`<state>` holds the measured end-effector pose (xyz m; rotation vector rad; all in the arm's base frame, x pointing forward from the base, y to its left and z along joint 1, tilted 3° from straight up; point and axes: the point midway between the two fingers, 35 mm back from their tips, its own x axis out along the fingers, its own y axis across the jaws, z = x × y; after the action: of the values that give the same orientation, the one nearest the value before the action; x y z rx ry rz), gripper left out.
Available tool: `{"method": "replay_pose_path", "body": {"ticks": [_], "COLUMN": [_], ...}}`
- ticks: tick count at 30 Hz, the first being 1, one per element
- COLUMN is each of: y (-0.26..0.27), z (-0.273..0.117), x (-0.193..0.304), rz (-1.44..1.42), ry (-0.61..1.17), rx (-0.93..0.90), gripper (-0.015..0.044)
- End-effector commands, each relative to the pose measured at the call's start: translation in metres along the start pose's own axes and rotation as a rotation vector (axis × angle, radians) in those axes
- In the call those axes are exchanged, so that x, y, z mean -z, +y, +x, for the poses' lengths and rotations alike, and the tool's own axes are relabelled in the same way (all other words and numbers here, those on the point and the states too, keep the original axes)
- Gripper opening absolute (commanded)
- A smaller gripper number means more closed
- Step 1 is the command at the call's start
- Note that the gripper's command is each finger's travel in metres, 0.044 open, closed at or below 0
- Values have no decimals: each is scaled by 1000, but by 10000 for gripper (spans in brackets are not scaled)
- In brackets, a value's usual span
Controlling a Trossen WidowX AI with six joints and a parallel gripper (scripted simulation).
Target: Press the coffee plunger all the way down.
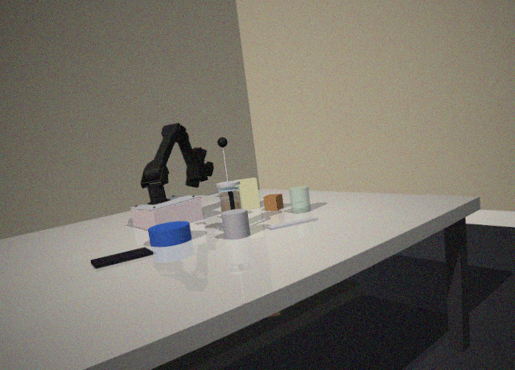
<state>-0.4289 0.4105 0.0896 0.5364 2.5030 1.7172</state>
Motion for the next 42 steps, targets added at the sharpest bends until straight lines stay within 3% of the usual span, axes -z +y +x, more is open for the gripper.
{"method": "replay_pose_path", "body": {"ticks": [1,7,14,30,42], "y": [2,37,112,198,287], "z": [-1,-22,-86,-202,-392], "x": [-2,-35,-106,-159,-173], "rz": [-5,-107,-285,-451,-666], "ry": [-6,-115,-377,-685,-1157], "rx": [-1,-20,-14,33,229], "gripper": [426,440,440,440,440]}}
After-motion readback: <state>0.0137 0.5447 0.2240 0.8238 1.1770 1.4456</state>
